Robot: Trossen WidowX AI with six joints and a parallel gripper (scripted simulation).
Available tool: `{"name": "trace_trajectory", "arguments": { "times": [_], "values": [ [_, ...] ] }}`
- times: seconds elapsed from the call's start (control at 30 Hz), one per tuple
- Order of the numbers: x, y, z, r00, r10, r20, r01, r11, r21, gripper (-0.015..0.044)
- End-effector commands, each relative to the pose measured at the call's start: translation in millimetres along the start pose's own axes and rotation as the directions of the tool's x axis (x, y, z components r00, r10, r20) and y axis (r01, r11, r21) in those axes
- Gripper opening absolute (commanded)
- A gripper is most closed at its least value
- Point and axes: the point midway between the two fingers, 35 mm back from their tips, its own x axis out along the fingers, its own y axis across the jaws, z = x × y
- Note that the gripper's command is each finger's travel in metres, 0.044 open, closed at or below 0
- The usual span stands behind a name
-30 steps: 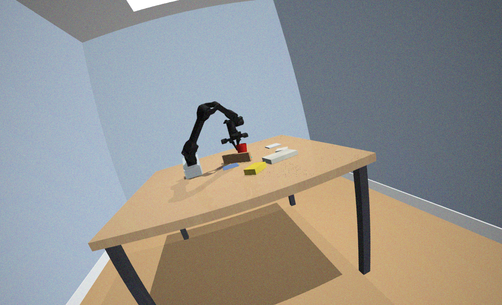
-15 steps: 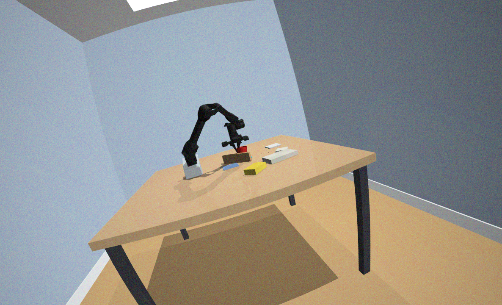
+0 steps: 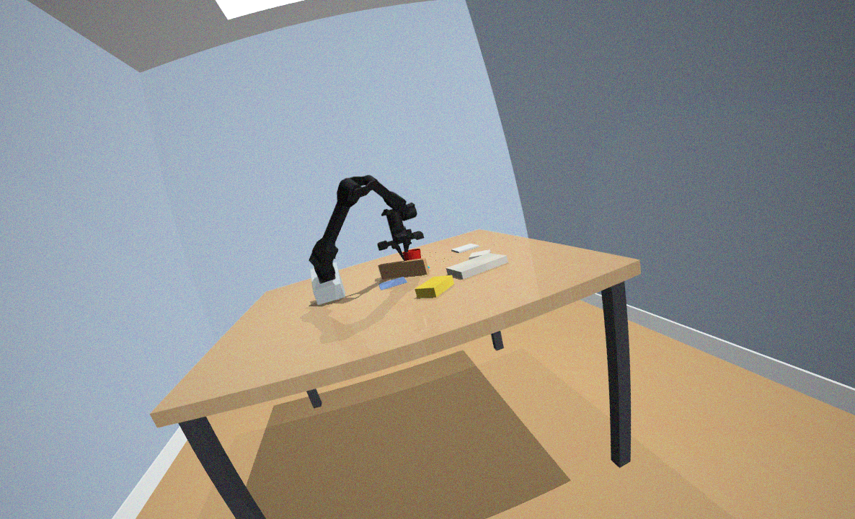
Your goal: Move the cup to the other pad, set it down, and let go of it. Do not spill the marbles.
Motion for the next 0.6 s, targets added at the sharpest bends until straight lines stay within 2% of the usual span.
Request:
{"name": "trace_trajectory", "arguments": {
  "times": [0.0,0.13,0.57],
  "values": [
    [-0.1,0.1,0.0,1.0,0.0,0.0,0.0,1.0,0.0,0.0026],
    [-0.1,0.1,0.0,1.0,0.0,0.0,0.0,1.0,0.0,0.0128],
    [-8.5,0.5,-0.5,1.0,-0.001,0.0,0.001,1.0,-0.001,0.0128]
  ]
}}
